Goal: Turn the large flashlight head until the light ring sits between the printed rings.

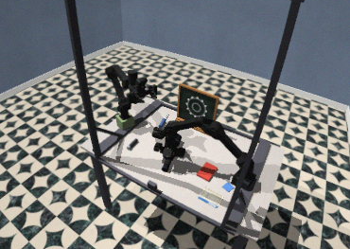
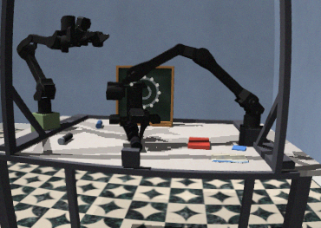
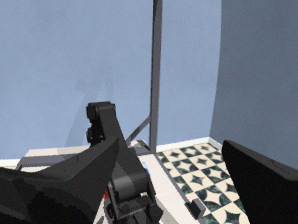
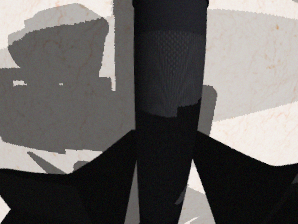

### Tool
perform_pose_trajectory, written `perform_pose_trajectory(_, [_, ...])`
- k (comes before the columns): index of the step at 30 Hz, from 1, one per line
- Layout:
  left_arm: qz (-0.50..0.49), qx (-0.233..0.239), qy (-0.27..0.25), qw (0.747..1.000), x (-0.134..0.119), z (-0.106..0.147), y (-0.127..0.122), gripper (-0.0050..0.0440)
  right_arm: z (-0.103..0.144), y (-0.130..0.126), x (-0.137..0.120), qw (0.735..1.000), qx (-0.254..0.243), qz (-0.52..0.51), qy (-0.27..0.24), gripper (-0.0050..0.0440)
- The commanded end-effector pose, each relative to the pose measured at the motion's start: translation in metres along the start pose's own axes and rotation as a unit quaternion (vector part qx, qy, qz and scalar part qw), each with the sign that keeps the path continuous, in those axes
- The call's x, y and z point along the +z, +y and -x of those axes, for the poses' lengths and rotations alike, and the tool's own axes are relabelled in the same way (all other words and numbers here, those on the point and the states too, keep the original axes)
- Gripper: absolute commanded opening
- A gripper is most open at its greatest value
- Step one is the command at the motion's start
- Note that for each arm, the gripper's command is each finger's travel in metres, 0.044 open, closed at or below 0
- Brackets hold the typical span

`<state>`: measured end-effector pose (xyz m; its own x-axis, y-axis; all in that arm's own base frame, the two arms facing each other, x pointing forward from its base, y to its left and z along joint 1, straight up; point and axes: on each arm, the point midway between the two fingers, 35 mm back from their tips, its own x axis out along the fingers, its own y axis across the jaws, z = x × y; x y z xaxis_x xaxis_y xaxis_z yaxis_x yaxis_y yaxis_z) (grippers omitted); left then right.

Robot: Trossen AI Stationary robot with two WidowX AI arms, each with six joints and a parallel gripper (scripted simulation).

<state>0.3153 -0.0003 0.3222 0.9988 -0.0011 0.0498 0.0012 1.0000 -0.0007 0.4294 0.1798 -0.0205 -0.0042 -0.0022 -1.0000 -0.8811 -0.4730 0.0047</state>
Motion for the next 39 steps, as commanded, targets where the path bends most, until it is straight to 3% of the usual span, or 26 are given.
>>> perform_pose_trajectory(1, [-0.007,0.009,-0.004,1.0,0.008,-0.002,0.005,0.0374,0.017,-0.007,0.0,1.0,-0.022,0.0,0.001,0.013])
perform_pose_trajectory(15, [-0.082,0.111,0.117,0.983,-0.016,-0.03,0.088,0.0374,0.017,-0.007,0.0,1.0,-0.022,0.0,0.001,0.013])
perform_pose_trajectory(18, [-0.084,0.117,0.123,0.982,-0.018,-0.03,0.093,0.0374,0.017,-0.007,0.0,1.0,-0.022,0.0,0.001,0.013])
perform_pose_trajectory(32, [-0.124,0.197,0.25,0.94,-0.046,-0.028,0.186,0.0374,0.017,-0.007,0.0,1.0,-0.022,0.0,0.001,0.013])
perform_pose_trajectory(36, [-0.127,0.204,0.265,0.934,-0.05,-0.025,0.197,0.0374,0.017,-0.007,0.0,1.0,-0.022,0.0,0.001,0.013])
perform_pose_trajectory(38, [-0.149,0.17,0.304,0.925,-0.06,-0.046,0.196,0.0374,0.017,-0.007,0.0,1.0,-0.022,0.0,0.001,0.013])
perform_pose_trajectory(39, [-0.156,0.165,0.328,0.917,-0.069,-0.044,0.2,0.0374,0.017,-0.007,0.0,1.0,-0.022,0.0,0.001,0.013])
